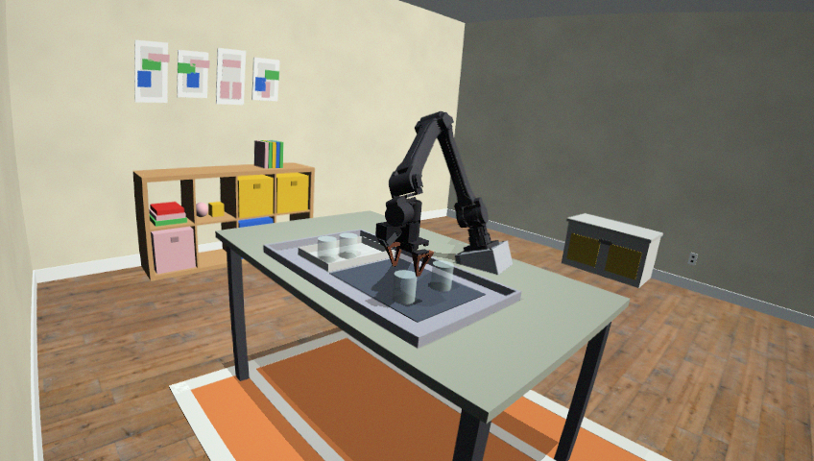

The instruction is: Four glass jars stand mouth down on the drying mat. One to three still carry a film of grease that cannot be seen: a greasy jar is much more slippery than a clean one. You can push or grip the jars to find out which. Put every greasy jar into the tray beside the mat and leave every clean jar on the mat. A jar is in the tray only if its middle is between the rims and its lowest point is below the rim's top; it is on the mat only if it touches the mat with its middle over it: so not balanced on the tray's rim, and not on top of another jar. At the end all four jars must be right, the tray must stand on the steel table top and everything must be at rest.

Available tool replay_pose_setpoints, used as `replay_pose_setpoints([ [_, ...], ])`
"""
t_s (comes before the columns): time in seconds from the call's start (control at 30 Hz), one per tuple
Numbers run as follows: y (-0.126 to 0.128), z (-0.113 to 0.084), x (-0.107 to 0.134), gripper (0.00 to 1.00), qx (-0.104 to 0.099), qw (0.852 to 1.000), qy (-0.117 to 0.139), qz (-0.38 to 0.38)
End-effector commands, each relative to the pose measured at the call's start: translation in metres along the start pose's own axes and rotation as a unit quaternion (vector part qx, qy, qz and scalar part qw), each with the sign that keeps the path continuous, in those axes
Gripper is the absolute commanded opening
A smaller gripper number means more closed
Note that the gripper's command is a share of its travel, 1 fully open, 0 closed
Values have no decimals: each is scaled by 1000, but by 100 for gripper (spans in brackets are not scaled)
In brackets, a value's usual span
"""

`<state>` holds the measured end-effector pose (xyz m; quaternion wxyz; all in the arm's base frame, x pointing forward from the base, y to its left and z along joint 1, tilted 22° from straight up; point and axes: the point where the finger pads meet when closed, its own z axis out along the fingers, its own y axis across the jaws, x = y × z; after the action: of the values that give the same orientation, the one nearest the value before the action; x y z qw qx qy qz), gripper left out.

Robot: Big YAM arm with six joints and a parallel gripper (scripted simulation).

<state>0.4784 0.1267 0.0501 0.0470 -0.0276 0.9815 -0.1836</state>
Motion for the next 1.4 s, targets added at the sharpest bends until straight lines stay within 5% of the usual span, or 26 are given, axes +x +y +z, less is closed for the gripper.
replay_pose_setpoints([
  [0.0, 2, 10, -2, 100, 1, 1000, 0, 0],
  [0.73, 2, 48, -2, 100, 1, 1000, 0, 0],
  [1.3, -1, 50, -2, 100, 1, 1000, 0, 0],
  [1.33, -1, 50, -2, 74, 1, 1000, 0, 0],
  [1.37, -1, 50, -2, 74, 1, 1000, 0, 0],
])
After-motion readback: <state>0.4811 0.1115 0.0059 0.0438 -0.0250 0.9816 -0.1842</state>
